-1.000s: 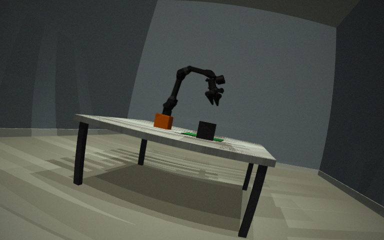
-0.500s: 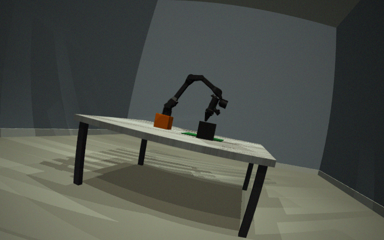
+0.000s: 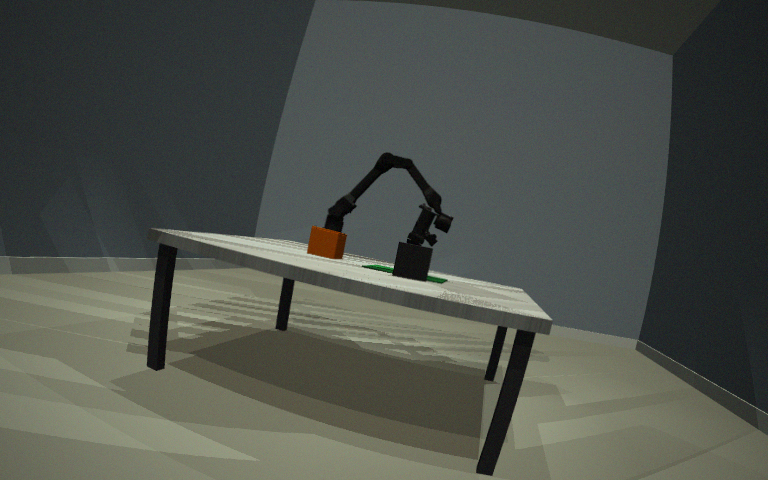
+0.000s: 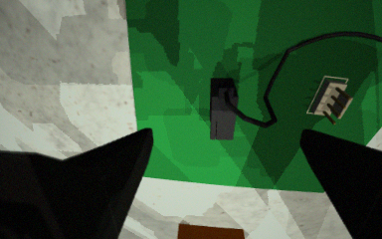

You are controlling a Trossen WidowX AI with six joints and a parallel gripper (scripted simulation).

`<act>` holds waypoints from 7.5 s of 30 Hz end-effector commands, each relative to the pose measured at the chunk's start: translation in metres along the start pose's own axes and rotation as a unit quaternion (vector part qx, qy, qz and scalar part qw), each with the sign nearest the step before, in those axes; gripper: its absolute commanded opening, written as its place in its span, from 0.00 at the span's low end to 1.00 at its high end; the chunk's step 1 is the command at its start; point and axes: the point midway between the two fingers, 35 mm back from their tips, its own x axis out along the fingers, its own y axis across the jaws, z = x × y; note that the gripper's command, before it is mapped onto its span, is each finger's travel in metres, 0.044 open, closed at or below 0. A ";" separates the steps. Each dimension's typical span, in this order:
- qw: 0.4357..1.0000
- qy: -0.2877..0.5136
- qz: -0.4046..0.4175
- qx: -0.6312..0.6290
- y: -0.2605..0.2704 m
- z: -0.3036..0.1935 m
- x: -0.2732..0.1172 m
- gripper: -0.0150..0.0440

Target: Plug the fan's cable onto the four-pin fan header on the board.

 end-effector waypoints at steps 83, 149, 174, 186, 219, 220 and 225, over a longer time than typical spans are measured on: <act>1.000 -0.003 -0.002 -0.001 0.000 -0.005 -0.035 0.25; 0.913 -0.201 -0.028 0.353 -0.001 -0.011 -0.030 0.25; 0.888 -0.306 -0.098 0.328 0.003 0.004 -0.011 0.25; 0.869 -0.356 -0.126 0.319 0.006 0.008 -0.006 0.25; 0.796 -0.490 -0.180 0.306 0.016 0.003 -0.003 0.25; 0.793 -0.494 -0.181 0.306 0.016 0.003 -0.003 0.25; 0.780 -0.513 -0.187 0.305 0.018 0.000 -0.004 0.25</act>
